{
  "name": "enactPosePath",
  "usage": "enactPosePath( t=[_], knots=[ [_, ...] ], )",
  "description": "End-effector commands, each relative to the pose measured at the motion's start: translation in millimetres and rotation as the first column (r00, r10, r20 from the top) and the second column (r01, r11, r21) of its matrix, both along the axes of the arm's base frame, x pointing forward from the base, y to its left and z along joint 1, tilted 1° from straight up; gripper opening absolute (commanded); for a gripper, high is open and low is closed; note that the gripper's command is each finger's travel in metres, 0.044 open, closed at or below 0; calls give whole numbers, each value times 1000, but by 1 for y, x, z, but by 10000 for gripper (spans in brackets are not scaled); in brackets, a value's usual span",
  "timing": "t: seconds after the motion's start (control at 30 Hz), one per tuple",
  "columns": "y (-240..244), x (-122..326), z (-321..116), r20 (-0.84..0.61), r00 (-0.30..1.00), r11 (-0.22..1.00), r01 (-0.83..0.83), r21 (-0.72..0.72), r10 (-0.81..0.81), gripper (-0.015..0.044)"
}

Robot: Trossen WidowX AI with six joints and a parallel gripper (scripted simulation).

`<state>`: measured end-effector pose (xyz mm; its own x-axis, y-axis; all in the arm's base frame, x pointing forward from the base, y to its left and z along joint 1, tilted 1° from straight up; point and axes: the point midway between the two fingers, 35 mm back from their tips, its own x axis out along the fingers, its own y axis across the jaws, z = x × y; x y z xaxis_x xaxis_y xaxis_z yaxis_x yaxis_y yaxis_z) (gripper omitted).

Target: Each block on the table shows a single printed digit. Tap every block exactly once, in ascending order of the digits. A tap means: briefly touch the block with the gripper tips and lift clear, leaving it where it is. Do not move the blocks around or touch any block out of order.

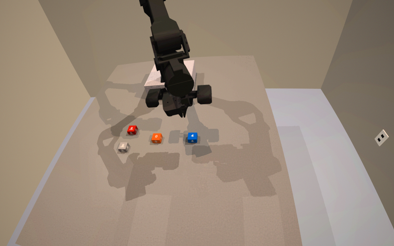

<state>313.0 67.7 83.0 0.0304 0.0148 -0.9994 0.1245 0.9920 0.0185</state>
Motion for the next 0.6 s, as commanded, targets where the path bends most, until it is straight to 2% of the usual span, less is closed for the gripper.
enactPosePath(
  t=[0.0, 0.1, 0.27, 0.57],
  knots=[
    [8, 0, -1, -12, 999, 1000, 30, -1, -30, 20],
    [8, 0, -5, -12, 999, 1000, 30, -1, -30, 20],
    [9, 1, -79, -12, 999, 1000, 30, -1, -30, 20],
    [9, 1, -85, -12, 999, 1000, 30, -1, -30, 20]
  ],
)
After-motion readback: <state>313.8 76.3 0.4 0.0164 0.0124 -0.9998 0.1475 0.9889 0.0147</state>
